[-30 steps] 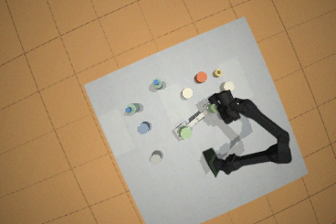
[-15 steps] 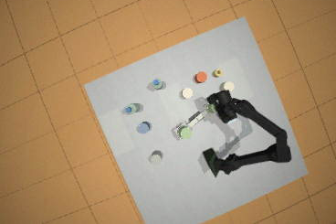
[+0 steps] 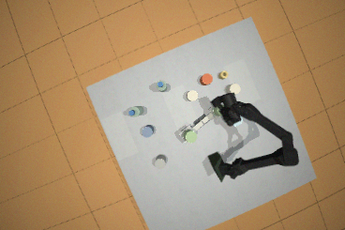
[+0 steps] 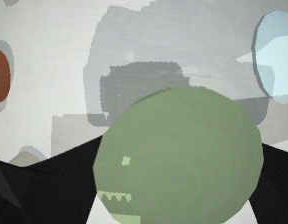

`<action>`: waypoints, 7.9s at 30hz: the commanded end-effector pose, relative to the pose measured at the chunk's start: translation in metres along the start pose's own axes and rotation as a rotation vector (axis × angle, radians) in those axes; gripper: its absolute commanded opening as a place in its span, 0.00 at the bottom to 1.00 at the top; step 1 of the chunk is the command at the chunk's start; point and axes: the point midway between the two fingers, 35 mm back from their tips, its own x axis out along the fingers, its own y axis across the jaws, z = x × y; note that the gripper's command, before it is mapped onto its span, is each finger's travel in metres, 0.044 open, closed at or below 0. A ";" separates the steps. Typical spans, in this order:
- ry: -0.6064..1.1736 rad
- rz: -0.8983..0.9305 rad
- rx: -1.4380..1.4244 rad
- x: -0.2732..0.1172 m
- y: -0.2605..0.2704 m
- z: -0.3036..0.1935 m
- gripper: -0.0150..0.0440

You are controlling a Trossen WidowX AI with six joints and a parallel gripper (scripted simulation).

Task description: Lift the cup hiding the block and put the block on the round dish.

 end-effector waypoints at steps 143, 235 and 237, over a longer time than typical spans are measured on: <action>0.002 -0.014 -0.012 -0.124 -0.001 -0.001 0.25; -0.012 -0.010 -0.011 0.013 -0.242 0.085 0.25; -0.012 -0.010 -0.011 0.016 -0.242 0.085 0.25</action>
